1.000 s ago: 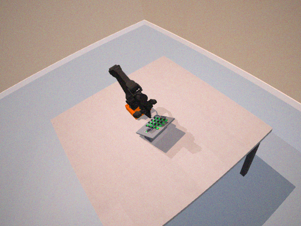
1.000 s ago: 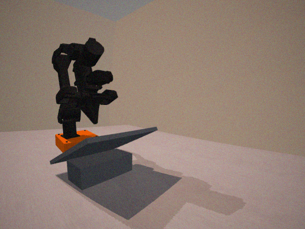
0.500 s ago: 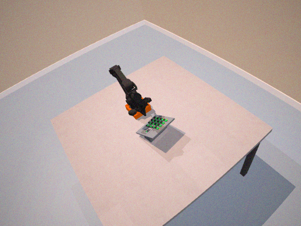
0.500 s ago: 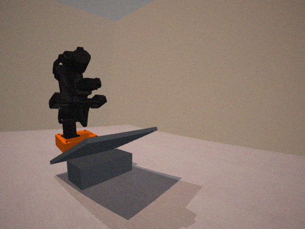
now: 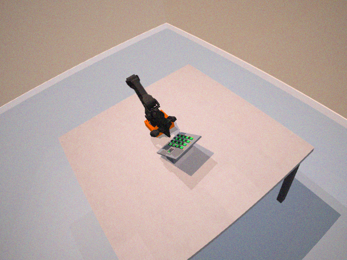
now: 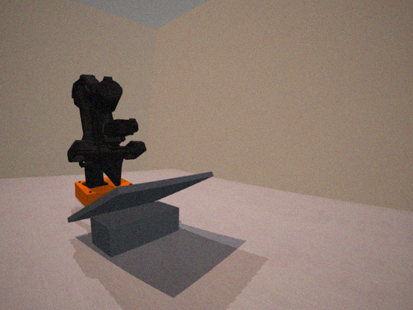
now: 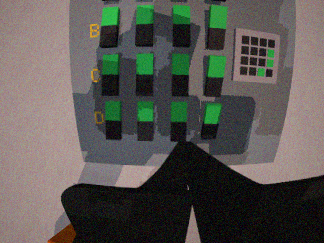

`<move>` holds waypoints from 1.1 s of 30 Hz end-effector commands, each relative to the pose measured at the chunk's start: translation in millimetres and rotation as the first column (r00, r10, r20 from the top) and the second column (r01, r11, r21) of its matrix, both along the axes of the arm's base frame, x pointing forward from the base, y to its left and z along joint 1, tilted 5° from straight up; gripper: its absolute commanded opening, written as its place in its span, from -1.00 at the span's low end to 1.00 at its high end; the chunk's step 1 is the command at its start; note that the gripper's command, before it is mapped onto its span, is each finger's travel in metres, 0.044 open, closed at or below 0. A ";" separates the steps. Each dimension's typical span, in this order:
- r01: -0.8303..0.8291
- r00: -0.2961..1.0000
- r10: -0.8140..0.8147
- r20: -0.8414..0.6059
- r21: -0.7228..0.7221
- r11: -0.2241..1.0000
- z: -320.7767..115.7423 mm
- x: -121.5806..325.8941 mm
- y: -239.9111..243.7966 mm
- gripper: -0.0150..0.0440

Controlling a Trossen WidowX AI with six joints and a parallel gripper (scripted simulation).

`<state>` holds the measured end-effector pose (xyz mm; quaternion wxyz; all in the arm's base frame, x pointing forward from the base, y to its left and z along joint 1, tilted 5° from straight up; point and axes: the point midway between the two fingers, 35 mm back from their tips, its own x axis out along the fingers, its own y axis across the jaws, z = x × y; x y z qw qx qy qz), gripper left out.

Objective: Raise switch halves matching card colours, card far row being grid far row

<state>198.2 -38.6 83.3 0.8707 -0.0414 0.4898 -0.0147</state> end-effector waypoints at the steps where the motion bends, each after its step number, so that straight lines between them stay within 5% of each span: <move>1: -0.005 1.000 0.005 -0.008 0.003 1.000 -4.0 -0.4 0.6 -0.49; 33: -0.005 1.000 0.005 -0.007 0.003 1.000 -24.9 11.5 -1.0 -0.49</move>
